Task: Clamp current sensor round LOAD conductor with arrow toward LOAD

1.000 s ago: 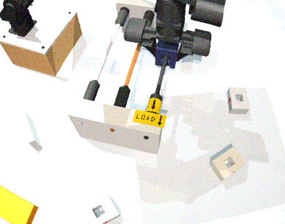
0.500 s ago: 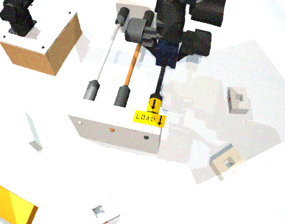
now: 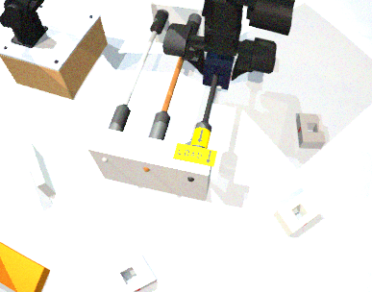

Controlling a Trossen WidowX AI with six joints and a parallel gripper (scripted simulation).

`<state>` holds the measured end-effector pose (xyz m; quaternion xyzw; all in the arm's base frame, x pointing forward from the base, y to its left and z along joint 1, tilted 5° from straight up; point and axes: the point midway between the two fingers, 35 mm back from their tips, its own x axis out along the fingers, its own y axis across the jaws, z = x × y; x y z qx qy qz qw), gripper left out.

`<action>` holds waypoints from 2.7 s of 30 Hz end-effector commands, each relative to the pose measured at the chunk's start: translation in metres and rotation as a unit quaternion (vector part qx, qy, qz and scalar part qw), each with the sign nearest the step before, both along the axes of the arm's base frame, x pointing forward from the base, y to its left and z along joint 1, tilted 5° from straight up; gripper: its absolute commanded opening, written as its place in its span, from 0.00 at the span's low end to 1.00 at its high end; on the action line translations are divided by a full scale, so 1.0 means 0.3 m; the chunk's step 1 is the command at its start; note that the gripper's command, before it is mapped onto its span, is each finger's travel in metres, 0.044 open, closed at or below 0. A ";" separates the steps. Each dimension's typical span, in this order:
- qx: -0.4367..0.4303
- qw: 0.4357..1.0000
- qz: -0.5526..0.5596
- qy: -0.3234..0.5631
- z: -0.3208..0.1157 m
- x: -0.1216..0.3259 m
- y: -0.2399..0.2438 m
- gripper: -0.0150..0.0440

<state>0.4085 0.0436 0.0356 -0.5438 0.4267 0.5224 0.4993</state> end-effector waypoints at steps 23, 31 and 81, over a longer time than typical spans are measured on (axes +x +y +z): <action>0.000 1.000 0.000 0.000 0.001 0.000 0.000 0.69; 0.000 1.000 0.000 0.000 0.001 0.000 0.000 0.87; -0.001 1.000 -0.003 -0.004 0.346 -0.035 -0.025 1.00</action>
